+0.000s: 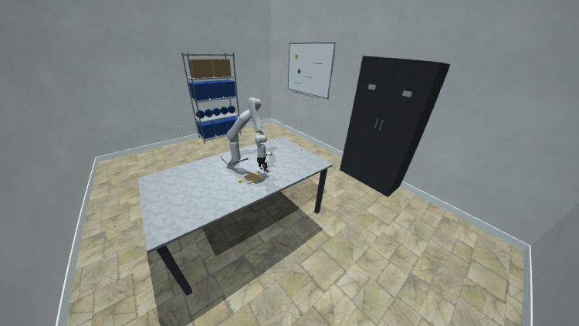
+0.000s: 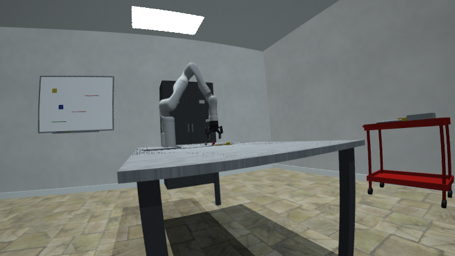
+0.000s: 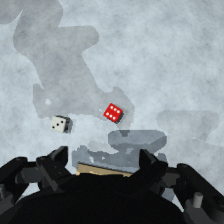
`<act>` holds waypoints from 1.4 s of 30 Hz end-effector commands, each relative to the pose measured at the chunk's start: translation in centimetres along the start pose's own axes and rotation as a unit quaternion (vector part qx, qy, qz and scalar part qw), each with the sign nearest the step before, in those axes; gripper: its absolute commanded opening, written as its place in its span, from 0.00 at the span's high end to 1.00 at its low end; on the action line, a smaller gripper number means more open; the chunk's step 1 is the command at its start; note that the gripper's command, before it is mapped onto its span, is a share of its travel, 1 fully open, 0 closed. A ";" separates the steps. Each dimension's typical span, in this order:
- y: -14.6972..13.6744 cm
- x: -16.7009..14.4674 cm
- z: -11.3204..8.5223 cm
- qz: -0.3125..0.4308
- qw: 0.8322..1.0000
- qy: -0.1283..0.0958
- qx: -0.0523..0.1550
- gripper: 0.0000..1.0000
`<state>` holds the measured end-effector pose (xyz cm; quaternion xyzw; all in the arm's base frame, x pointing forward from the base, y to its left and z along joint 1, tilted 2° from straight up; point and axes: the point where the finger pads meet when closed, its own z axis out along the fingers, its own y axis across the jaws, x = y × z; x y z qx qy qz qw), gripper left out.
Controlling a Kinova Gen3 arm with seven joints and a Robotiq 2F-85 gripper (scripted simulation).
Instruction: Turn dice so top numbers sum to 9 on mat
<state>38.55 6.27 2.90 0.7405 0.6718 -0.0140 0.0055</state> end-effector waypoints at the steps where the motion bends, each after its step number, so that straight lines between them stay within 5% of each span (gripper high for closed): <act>1: 0.0 0.0 -0.1 0.000 1.000 0.000 -0.001 0.00; 13: 0.0 0.0 -0.8 0.000 1.000 0.000 -0.001 0.00; 33: 0.0 0.0 -9.9 0.000 1.000 0.000 -0.001 0.00; 42: 0.0 0.0 -11.0 0.000 1.000 0.000 -0.001 0.00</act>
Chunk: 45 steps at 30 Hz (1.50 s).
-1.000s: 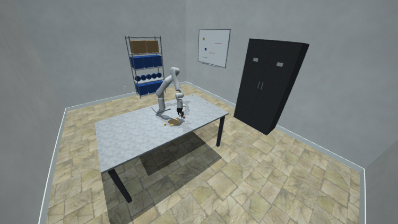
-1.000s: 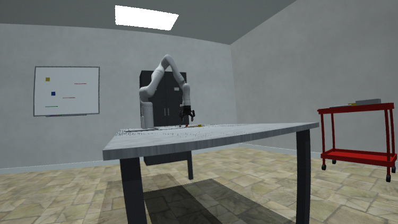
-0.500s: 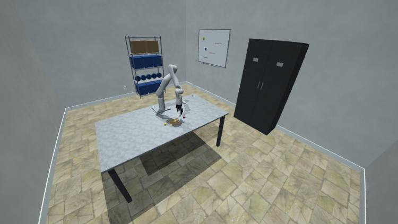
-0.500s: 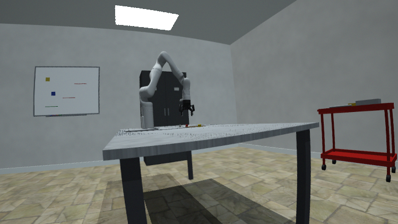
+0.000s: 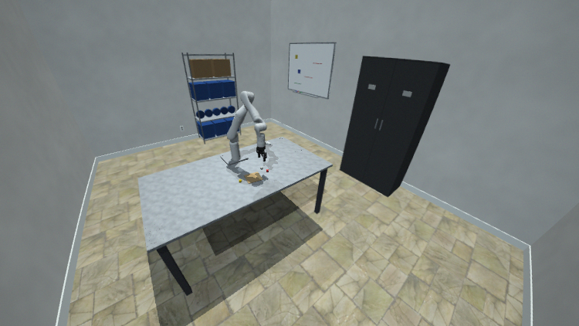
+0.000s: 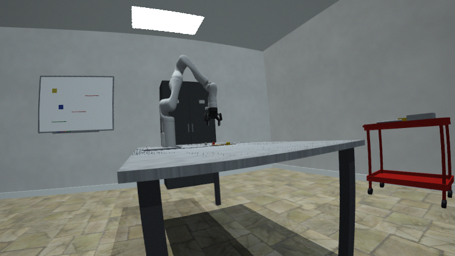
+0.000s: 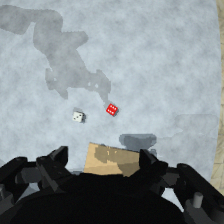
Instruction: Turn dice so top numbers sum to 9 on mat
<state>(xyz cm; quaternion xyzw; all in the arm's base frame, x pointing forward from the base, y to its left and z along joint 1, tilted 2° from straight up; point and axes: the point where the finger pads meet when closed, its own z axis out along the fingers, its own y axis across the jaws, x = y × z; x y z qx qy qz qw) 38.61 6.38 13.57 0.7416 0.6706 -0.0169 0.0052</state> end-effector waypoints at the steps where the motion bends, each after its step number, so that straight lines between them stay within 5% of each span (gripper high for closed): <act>1: 0.1 0.2 -0.3 -0.002 1.000 0.002 -0.003 0.00; 14: 0.6 -1.7 -0.2 0.032 0.999 0.003 -0.002 0.00; 19: 1.9 -9.4 0.2 0.167 0.986 0.004 0.000 0.00; 29: 1.4 -19.2 0.6 0.329 0.944 0.004 0.000 0.00; 36: 0.5 -23.6 0.8 0.398 0.917 0.004 -0.002 0.00; 45: 0.4 -23.7 0.8 0.401 0.916 0.003 -0.002 0.00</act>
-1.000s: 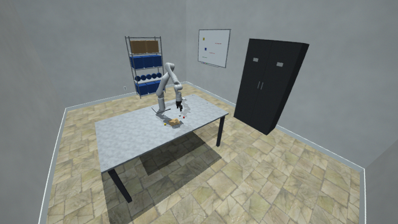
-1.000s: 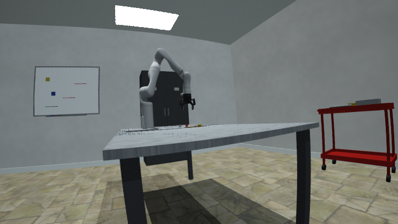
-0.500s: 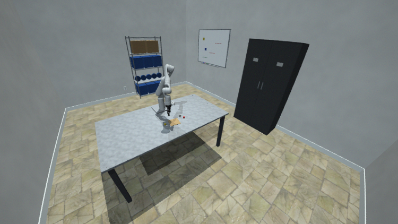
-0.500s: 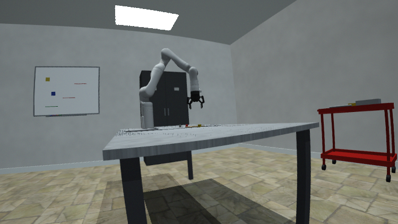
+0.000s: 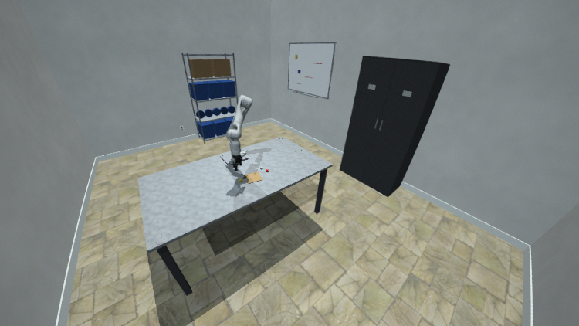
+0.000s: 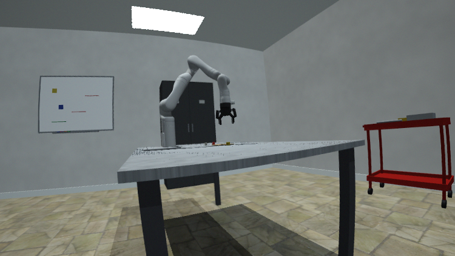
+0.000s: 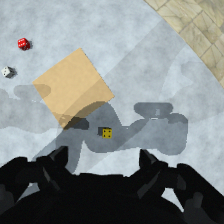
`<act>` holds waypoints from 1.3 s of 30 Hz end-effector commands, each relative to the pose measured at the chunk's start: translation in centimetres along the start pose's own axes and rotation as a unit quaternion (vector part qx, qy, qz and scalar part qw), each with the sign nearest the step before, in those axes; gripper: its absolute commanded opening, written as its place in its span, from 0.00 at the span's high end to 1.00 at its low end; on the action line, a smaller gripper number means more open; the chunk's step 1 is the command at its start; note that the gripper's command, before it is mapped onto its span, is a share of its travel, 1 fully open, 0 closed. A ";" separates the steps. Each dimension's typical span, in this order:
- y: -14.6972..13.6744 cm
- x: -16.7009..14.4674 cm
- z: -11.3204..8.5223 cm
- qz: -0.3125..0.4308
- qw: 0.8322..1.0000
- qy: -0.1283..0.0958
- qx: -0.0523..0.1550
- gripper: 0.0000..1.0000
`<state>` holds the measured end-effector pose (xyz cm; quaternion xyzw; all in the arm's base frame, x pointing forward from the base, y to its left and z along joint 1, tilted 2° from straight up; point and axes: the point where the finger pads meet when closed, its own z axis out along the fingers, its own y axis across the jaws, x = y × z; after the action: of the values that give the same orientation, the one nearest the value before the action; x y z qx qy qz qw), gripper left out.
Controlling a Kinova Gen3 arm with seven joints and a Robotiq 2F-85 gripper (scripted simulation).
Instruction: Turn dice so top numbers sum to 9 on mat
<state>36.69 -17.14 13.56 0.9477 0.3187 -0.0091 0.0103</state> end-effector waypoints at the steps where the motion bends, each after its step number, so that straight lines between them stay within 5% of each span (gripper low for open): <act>1: 0.1 -0.1 0.0 0.002 1.000 0.000 0.000 0.00; 15: 0.1 -0.1 0.1 0.002 1.000 0.000 0.000 0.00; 25: 0.2 0.0 5.1 0.003 1.000 -0.001 0.000 0.00; 26: 0.2 0.0 5.1 0.003 1.000 -0.001 0.000 0.65; 39: 0.2 0.0 5.1 0.003 1.000 -0.001 0.000 0.65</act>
<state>36.77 -17.40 8.38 0.9485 0.3164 -0.0103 0.0103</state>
